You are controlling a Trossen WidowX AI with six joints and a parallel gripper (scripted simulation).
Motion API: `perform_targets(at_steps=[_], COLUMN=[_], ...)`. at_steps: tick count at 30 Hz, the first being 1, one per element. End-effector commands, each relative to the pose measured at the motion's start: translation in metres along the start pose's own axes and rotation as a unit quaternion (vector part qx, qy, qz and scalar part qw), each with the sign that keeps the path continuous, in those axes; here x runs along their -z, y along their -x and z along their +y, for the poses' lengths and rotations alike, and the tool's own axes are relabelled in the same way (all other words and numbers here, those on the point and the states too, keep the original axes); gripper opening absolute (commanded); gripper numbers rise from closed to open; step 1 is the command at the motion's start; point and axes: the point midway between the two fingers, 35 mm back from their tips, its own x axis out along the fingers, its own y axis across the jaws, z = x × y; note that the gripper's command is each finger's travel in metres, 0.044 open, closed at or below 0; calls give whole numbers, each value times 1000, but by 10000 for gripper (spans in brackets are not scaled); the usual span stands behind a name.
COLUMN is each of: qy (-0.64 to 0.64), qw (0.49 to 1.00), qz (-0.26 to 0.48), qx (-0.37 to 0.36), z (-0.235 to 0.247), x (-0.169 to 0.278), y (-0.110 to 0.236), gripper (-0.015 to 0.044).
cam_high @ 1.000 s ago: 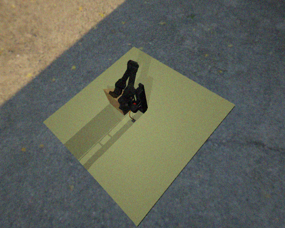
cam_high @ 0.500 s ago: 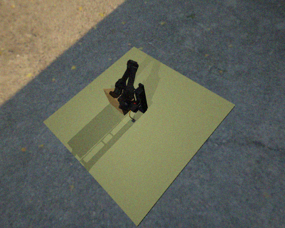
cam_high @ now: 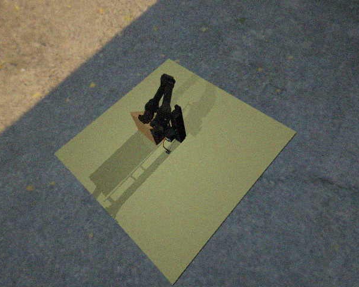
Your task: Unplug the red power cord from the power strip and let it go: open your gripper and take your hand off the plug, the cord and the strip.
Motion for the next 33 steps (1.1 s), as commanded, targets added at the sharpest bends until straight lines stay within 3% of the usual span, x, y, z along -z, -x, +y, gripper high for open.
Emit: perform_targets(at_steps=[1,27,31,33], qy=[-3,-2,0,0], qw=[1000,1000,1000,1000], qz=[2,3,1,1], qx=[-1,-1,0,0], z=[-1,-2,-1,-1], x=[8,25,25,25], y=[0,-12,-10,-10], gripper=[160,160,55,42])
